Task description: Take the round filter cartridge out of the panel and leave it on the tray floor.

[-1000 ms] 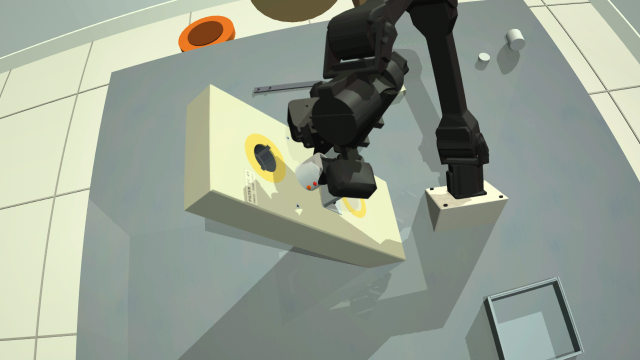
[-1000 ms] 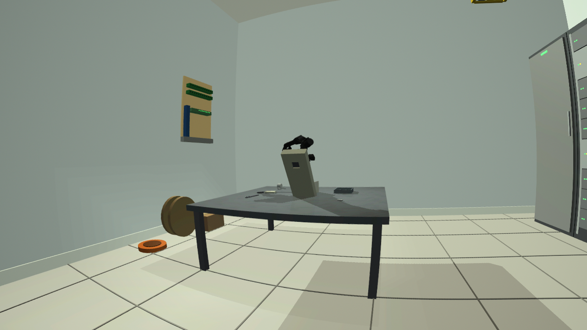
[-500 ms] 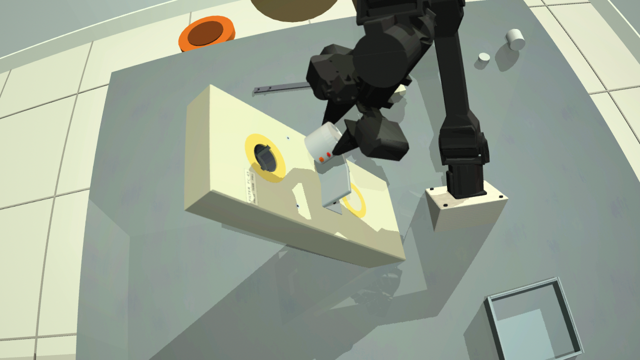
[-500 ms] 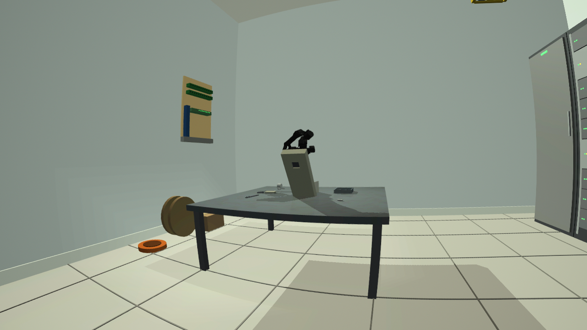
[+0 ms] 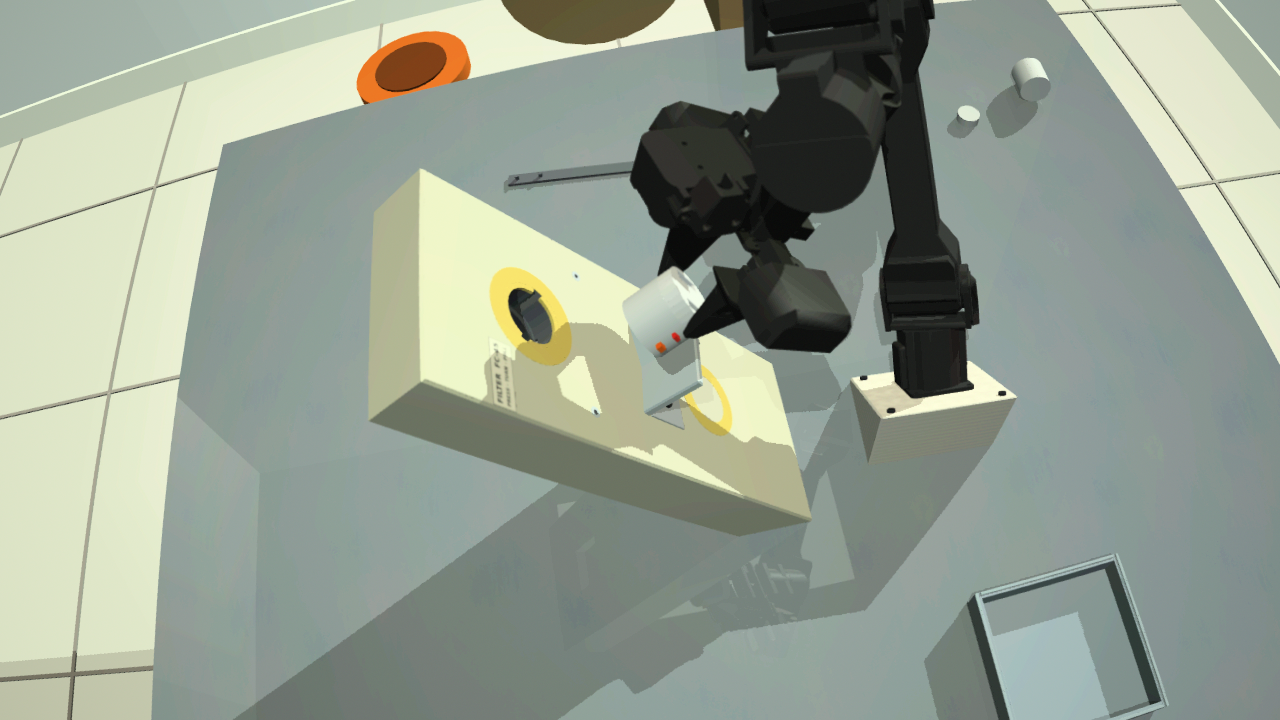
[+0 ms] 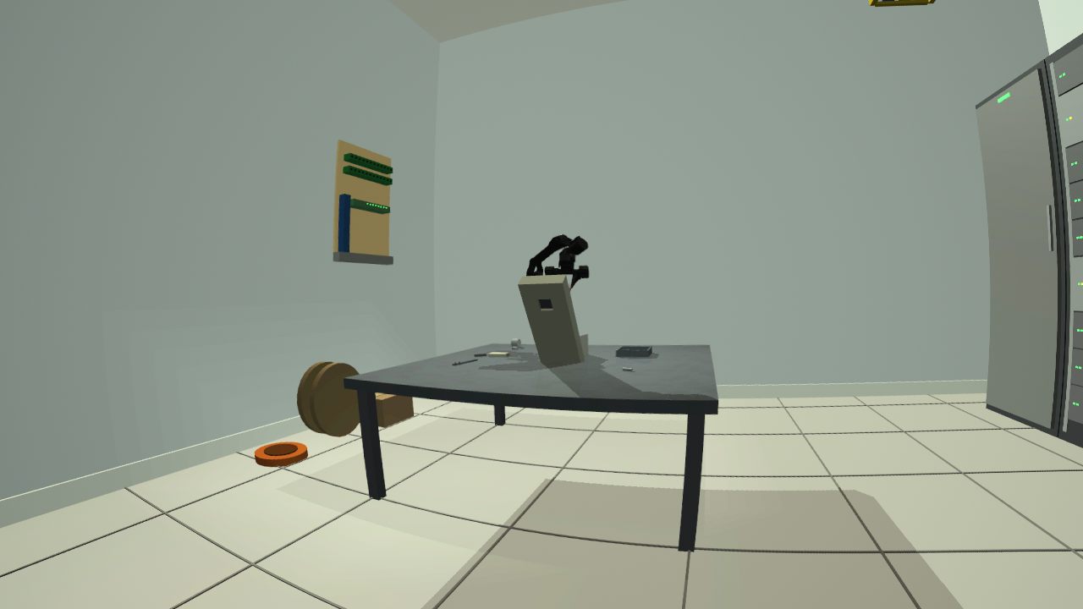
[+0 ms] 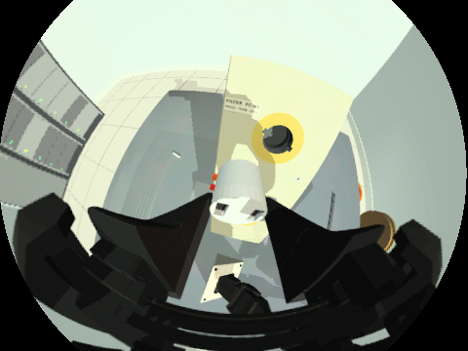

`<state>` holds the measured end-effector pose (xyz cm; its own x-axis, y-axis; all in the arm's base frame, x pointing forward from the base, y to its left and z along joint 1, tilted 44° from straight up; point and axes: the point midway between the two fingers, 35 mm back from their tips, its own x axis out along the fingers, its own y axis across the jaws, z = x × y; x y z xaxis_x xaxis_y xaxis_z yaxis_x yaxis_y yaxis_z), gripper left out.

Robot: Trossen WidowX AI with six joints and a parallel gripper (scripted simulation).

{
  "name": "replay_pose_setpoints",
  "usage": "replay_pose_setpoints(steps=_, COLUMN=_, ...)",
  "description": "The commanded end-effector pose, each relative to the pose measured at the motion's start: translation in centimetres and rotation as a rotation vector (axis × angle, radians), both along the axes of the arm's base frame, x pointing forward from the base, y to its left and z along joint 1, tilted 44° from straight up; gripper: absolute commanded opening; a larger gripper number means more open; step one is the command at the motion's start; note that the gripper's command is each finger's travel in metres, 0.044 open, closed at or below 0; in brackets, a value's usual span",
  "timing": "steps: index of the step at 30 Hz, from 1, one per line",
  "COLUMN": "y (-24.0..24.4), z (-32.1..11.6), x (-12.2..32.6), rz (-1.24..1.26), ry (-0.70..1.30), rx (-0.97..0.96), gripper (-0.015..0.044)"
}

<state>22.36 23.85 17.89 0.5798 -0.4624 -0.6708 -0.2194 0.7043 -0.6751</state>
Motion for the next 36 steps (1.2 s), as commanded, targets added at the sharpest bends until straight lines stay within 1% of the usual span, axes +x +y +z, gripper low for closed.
replay_pose_setpoints(steps=1, y=1.6, z=-1.3, x=0.0, rz=-0.016, ry=-0.005, rx=-0.001, gripper=0.0)
replay_pose_setpoints(steps=8, y=3.5, z=-4.0, x=0.0, rz=-0.037, ry=-0.006, rx=-0.022, gripper=0.0)
replay_pose_setpoints(steps=12, y=3.0, z=-4.0, x=-0.3, rz=-0.011, ry=0.027, rx=-0.035, gripper=0.0)
replay_pose_setpoints(steps=21, y=6.7, z=-10.2, x=-5.0, rz=0.228, ry=0.349, rx=-0.059, gripper=0.0)
replay_pose_setpoints(steps=31, y=10.3, z=-16.4, x=-11.3, rz=0.57, ry=0.685, rx=-0.059, gripper=0.0)
replay_pose_setpoints(steps=33, y=10.7, z=-17.1, x=-12.1, rz=0.62, ry=0.726, rx=-0.057, gripper=0.0)
replay_pose_setpoints(steps=36, y=10.7, z=-17.2, x=-12.3, rz=0.626, ry=0.732, rx=-0.057, gripper=0.0)
